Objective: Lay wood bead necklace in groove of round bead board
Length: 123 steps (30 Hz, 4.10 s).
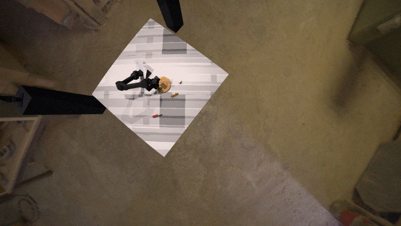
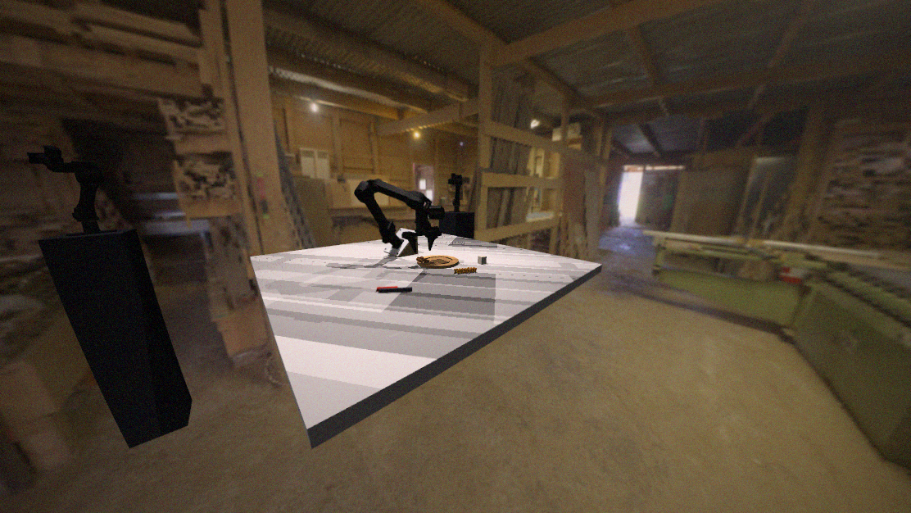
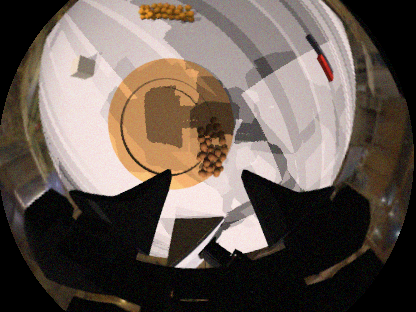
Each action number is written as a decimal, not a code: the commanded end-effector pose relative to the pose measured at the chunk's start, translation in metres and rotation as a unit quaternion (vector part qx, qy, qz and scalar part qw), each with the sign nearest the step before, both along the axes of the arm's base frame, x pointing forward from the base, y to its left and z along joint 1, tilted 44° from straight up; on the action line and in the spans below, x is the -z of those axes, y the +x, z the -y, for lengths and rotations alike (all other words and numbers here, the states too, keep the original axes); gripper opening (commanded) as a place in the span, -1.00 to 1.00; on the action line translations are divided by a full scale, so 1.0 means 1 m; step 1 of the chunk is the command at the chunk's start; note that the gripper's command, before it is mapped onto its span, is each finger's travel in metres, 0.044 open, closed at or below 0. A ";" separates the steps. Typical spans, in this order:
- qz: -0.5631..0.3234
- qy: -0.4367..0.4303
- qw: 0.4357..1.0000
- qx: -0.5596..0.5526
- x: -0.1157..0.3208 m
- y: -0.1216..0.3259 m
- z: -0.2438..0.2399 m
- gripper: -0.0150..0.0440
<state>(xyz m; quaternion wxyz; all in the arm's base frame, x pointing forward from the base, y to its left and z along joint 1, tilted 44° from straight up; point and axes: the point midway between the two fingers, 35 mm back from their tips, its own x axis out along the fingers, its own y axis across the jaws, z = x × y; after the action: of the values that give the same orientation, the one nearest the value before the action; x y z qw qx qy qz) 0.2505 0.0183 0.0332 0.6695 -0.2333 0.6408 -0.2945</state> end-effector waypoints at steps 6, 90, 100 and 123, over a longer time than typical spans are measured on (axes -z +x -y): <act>0.001 0.000 1.000 0.000 0.006 0.001 0.006 0.80; -0.001 0.001 1.000 0.001 0.023 0.000 0.021 -0.49; -0.002 -0.001 1.000 0.000 0.021 0.004 0.014 -0.49; -0.001 -0.001 1.000 0.000 0.045 0.020 0.006 -0.49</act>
<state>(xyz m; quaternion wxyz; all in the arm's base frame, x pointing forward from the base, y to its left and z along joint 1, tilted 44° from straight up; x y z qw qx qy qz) 0.2713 0.0151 -0.0093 0.6703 -0.2327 0.6401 -0.2945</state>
